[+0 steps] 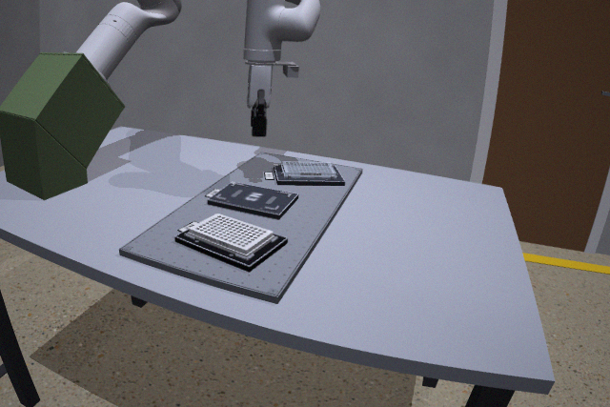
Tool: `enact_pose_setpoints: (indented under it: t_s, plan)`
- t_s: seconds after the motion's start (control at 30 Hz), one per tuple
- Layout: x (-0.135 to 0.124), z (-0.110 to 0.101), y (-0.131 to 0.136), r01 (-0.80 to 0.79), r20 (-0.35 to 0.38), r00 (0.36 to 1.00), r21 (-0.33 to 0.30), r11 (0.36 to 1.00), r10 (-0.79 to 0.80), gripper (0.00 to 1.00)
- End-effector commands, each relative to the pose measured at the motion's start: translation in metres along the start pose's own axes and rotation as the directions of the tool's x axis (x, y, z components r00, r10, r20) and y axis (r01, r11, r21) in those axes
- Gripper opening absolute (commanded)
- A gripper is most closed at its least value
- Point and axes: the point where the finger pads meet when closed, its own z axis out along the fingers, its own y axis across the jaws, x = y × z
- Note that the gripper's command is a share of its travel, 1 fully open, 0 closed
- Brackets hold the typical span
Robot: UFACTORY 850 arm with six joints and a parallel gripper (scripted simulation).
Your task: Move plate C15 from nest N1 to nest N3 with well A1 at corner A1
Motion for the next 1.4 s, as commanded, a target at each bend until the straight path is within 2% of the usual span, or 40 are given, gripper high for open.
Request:
enact_pose_setpoints:
  t_s: [0.0,0.93,1.37]
  plan:
    - [0.001,0.000,0.000,0.000,-0.001,1.000,-0.001,1.000,0.000,1.00]
    - [0.001,0.000,0.000,0.000,-0.001,1.000,-0.001,1.000,0.000,1.00]
    - [0.054,-0.001,-0.012,0.001,-0.001,1.000,-0.001,1.000,-0.001,1.00]
